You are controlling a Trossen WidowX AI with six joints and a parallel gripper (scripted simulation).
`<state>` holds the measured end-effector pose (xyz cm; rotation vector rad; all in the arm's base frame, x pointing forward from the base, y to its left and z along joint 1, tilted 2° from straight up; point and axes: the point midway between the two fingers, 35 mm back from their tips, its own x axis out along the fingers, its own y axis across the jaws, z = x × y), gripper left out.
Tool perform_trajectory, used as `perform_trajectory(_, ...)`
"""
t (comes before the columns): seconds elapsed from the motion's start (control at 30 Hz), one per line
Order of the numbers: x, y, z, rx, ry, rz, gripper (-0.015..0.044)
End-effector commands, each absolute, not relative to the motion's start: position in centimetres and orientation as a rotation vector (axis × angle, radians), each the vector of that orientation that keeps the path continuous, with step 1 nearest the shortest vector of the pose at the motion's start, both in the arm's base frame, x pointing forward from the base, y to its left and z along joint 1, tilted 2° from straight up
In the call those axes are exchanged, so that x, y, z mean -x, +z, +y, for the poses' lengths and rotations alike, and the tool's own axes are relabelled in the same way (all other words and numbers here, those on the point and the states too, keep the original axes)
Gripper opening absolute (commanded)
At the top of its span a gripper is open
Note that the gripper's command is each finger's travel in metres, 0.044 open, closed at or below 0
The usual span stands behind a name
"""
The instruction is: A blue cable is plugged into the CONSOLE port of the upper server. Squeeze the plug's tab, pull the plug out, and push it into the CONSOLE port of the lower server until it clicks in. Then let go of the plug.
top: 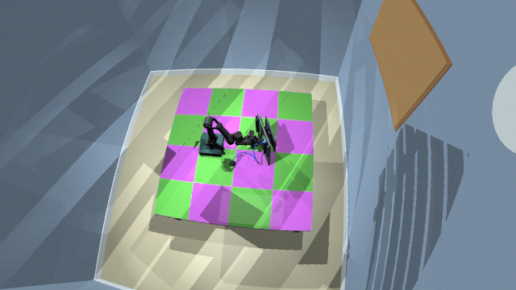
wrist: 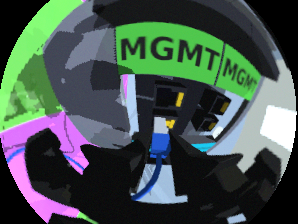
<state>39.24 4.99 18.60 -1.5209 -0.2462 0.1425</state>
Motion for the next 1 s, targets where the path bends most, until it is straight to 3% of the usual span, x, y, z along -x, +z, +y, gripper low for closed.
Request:
perform_trajectory(0.0,-39.41,18.81,5.02,1.52,0.135,-0.25,0.0)
perform_trajectory(0.97,-39.92,18.85,5.35,1.519,0.134,-0.251,0.0)
